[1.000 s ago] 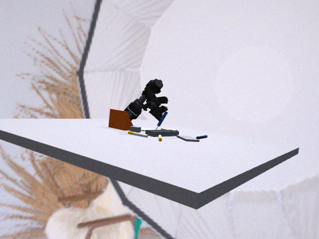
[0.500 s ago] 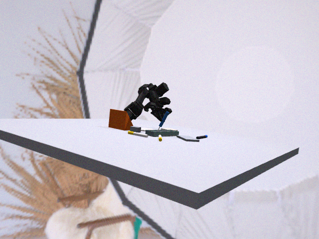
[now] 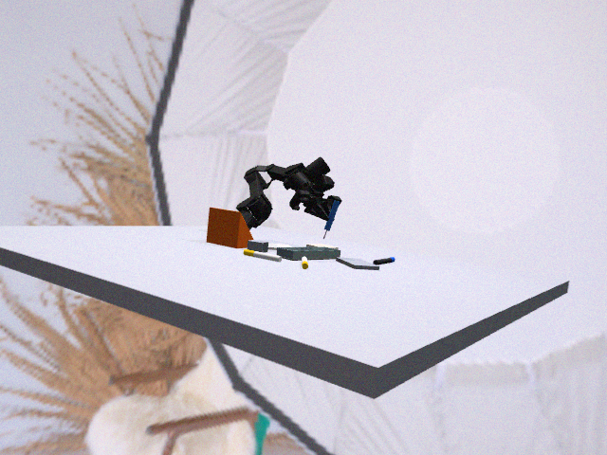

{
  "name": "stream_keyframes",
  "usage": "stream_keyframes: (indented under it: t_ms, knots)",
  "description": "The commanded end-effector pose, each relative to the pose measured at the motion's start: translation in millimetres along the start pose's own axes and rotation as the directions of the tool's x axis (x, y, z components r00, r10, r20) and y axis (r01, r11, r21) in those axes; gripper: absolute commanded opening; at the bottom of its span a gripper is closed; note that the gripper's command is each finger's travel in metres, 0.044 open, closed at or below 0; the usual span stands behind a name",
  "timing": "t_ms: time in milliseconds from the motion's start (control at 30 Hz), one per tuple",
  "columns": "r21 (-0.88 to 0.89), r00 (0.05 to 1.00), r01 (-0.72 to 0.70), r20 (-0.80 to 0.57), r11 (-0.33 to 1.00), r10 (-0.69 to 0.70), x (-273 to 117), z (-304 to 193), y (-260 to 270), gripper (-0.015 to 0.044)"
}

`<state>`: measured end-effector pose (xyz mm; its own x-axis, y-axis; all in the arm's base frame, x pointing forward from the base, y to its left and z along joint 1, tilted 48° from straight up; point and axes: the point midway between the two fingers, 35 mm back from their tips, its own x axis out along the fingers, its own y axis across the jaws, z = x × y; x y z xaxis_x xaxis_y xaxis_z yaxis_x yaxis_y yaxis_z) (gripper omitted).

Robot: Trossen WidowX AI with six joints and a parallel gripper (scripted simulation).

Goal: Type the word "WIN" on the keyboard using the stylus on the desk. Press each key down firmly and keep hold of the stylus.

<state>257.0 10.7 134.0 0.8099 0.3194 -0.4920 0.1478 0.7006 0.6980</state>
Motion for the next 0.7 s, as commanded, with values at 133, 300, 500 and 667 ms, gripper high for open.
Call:
stream_keyframes:
  t_ms: [133, 300, 500, 667]
  knots:
    - [0.043, 0.998, -0.028, 0.064, 0.999, 0.025, -5.3, 6.5, 12.5, 0.0]
    - [0.043, 0.998, -0.028, 0.064, 0.999, 0.025, -5.3, 6.5, 12.5, 0.0]
    - [0.043, 0.998, -0.028, 0.064, 0.999, 0.025, -3.8, 8.1, 19.2, 0.0]
    - [0.043, 0.998, -0.029, 0.064, 0.999, 0.026, -2.9, 8.9, 23.1, 0.0]
